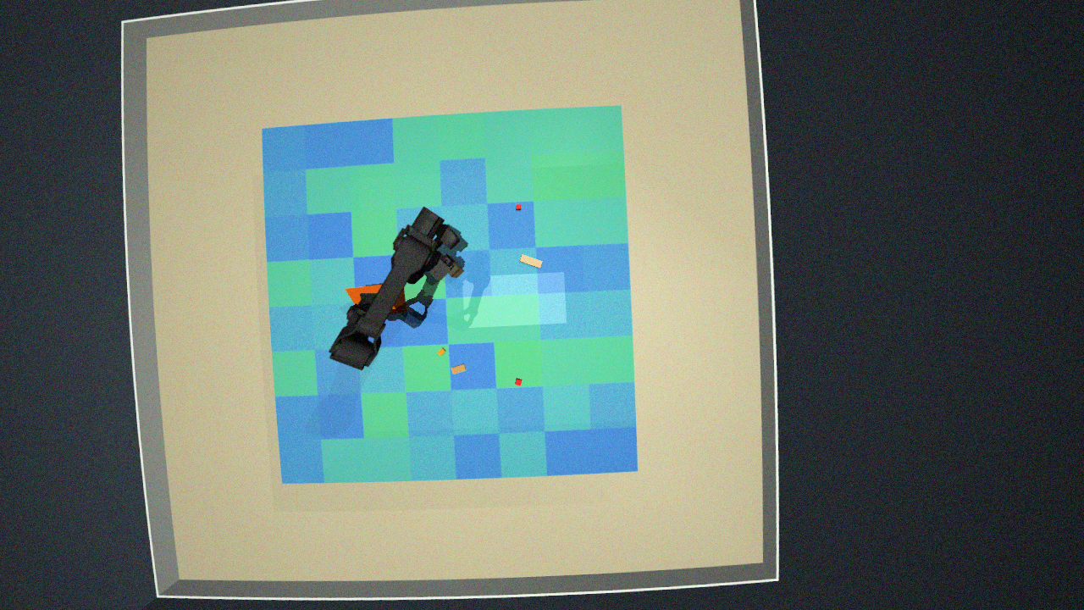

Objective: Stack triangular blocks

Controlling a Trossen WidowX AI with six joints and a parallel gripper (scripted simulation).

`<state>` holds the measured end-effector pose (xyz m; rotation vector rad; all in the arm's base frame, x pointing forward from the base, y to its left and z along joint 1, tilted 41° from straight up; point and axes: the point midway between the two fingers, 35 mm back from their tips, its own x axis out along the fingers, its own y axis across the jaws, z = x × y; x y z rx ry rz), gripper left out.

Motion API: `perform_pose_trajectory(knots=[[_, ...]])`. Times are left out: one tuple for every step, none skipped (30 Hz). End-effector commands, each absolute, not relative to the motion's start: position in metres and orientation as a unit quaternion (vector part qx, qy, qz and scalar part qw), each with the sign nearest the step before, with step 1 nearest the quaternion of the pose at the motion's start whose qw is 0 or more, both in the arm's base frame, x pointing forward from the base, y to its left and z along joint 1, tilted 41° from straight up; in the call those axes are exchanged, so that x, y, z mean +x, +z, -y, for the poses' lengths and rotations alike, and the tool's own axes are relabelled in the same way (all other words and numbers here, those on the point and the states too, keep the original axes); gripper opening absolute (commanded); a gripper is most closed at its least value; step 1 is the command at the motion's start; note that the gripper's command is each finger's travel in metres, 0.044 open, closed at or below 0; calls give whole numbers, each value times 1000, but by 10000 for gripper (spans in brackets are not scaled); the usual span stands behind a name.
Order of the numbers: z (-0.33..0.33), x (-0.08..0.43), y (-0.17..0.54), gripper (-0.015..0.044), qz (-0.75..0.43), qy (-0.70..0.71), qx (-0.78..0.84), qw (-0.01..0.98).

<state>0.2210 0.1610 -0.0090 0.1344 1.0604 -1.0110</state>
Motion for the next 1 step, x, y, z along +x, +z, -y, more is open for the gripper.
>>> perform_pose_trajectory(knots=[[-161,221,-9,440,-484,-459,60,742]])
